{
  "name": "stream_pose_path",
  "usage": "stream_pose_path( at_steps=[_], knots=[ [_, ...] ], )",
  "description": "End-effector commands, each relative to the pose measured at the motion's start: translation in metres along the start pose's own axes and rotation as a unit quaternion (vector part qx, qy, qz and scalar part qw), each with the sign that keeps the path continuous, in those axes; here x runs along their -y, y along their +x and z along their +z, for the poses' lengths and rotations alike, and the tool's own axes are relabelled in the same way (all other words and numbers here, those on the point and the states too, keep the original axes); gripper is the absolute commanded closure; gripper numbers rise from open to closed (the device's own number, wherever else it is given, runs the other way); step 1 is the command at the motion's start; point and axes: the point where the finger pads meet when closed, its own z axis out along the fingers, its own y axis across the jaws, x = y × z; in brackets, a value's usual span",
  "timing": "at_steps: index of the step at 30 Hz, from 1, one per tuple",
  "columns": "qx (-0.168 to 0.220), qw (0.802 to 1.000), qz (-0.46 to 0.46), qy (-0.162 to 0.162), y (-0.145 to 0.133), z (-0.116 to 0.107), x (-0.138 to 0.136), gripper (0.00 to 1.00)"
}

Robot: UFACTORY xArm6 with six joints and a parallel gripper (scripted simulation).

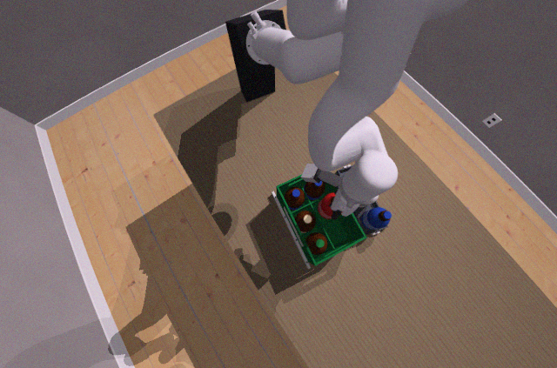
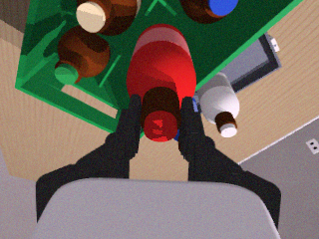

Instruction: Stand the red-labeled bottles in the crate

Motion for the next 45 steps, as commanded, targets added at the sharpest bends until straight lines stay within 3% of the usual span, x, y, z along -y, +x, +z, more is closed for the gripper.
stream_pose_path(
  at_steps=[1,45],
  knots=[
    [0.001,1.0,0.0,0.001,-0.001,0.0,0.001,1.0],
    [0.001,1.0,0.0,0.001,-0.001,0.037,0.001,1.0]
  ],
)
